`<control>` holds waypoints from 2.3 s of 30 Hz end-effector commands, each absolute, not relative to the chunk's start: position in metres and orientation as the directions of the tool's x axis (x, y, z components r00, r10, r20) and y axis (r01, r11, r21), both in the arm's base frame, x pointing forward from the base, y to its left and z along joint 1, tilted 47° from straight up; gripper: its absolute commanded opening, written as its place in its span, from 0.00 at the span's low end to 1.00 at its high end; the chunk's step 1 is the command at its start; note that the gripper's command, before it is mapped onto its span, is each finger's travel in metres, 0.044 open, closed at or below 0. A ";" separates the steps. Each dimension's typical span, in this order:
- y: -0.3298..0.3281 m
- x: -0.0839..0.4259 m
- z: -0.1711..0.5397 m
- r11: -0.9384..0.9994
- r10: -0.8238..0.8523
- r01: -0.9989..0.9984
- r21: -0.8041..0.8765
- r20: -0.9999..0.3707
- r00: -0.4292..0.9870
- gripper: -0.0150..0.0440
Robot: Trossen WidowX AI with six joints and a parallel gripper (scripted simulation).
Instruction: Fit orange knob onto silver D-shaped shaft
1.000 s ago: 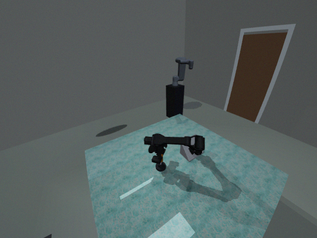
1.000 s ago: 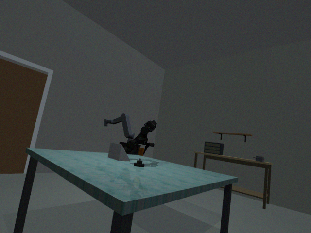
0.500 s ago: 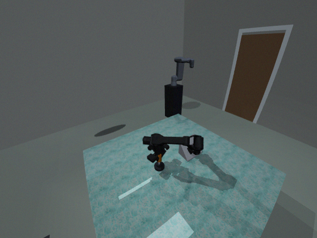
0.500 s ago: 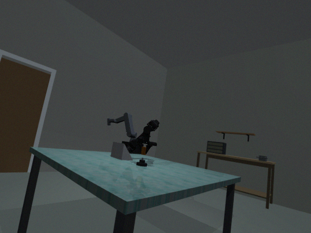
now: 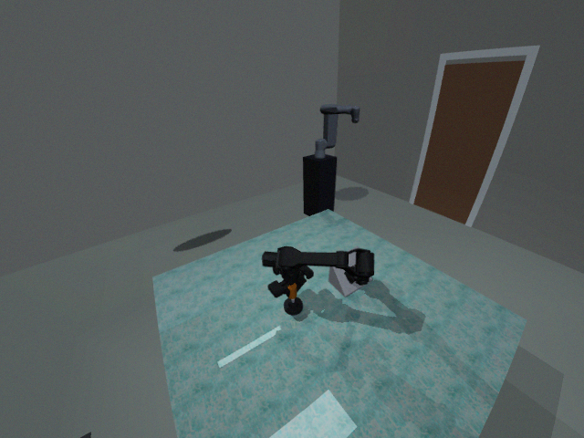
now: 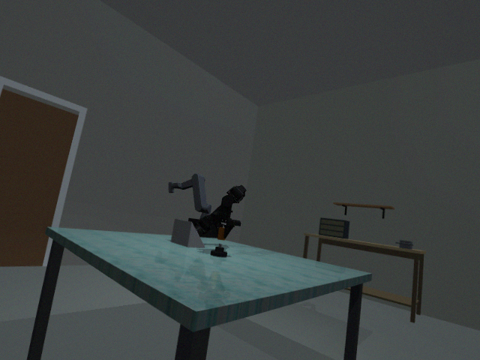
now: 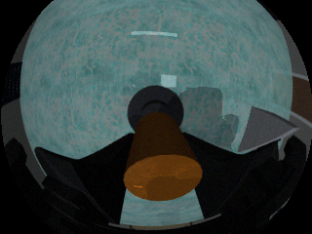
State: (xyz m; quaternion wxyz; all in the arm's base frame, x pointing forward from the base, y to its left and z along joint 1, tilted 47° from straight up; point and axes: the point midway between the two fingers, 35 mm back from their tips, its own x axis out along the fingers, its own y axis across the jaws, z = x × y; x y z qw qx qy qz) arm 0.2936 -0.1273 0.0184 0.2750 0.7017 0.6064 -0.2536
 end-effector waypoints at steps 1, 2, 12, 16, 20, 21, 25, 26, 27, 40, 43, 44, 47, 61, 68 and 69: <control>-0.121 0.294 0.013 -0.122 0.714 0.990 0.070 -0.686 0.136 0.25; -0.119 0.295 0.011 -0.122 0.714 0.990 0.070 -0.686 0.136 0.25; -0.112 0.296 0.005 -0.117 0.715 0.990 0.075 -0.686 0.136 0.25; -0.110 0.295 0.004 -0.117 0.715 0.990 0.075 -0.686 0.136 0.25; -0.109 0.296 0.004 -0.117 0.715 0.990 0.075 -0.686 0.136 0.25; -0.109 0.296 0.003 -0.117 0.715 0.990 0.075 -0.686 0.136 0.25; -0.108 0.296 0.003 -0.117 0.715 0.990 0.075 -0.686 0.136 0.25; -0.107 0.296 0.002 -0.116 0.715 0.990 0.076 -0.686 0.136 0.25; -0.107 0.296 0.001 -0.115 0.715 0.990 0.077 -0.686 0.136 0.25; -0.098 0.297 -0.007 -0.114 0.715 0.990 0.078 -0.685 0.137 0.25; -0.097 0.297 -0.008 -0.114 0.715 0.990 0.078 -0.685 0.137 0.25; -0.099 0.298 -0.006 -0.108 0.714 0.991 0.082 -0.688 0.134 0.25; -0.099 0.298 -0.006 -0.108 0.714 0.991 0.082 -0.688 0.134 0.25; -0.099 0.298 -0.006 -0.108 0.714 0.991 0.082 -0.688 0.134 0.74; -0.099 0.298 -0.006 -0.108 0.714 0.991 0.082 -0.688 0.134 1.00; -0.099 0.298 -0.006 -0.108 0.714 0.991 0.082 -0.688 0.134 1.00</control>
